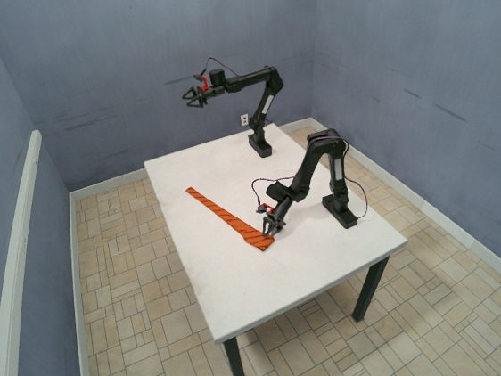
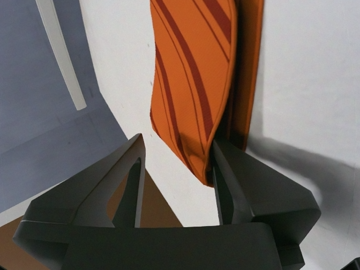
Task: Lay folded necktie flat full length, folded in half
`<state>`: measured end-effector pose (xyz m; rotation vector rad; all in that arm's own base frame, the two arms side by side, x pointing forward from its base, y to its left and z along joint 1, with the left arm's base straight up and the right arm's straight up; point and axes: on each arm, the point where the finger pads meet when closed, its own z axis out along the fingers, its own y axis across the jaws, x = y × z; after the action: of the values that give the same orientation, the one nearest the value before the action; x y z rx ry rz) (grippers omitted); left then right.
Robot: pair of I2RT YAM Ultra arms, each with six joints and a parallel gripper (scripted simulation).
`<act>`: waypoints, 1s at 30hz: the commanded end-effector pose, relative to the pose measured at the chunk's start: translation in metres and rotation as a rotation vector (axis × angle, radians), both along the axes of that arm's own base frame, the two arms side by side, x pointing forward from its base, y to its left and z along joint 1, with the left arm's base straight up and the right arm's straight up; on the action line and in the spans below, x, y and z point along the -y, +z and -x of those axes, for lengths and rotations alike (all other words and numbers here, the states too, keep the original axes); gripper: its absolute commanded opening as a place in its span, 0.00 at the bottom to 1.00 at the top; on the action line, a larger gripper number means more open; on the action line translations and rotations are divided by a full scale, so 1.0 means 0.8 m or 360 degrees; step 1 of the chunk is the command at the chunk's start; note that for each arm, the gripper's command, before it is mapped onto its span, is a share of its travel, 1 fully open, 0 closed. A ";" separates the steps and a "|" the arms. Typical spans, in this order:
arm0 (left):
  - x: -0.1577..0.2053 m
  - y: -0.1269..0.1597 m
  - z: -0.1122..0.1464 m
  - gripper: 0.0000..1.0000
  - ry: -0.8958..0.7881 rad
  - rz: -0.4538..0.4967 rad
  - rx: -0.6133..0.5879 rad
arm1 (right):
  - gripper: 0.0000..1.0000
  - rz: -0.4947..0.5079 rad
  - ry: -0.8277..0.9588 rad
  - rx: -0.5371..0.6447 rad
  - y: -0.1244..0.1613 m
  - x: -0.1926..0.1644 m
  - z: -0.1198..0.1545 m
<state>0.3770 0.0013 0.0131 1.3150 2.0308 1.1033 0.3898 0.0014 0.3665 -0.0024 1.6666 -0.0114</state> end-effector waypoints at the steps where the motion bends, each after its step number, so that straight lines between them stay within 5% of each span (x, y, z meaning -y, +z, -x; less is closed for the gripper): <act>1: -0.001 0.015 -0.021 0.43 0.0011 0.0021 0.0076 | 1.00 -0.0016 0.0010 0.0120 0.041 0.000 0.008; 30: -0.003 0.016 -0.024 0.43 0.0011 0.0021 0.0076 | 1.00 -0.0016 0.0010 0.0120 0.041 0.000 0.008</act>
<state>0.3820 0.0052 0.0131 1.3132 2.0350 1.1041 0.3898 0.0014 0.3665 -0.0024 1.6666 -0.0114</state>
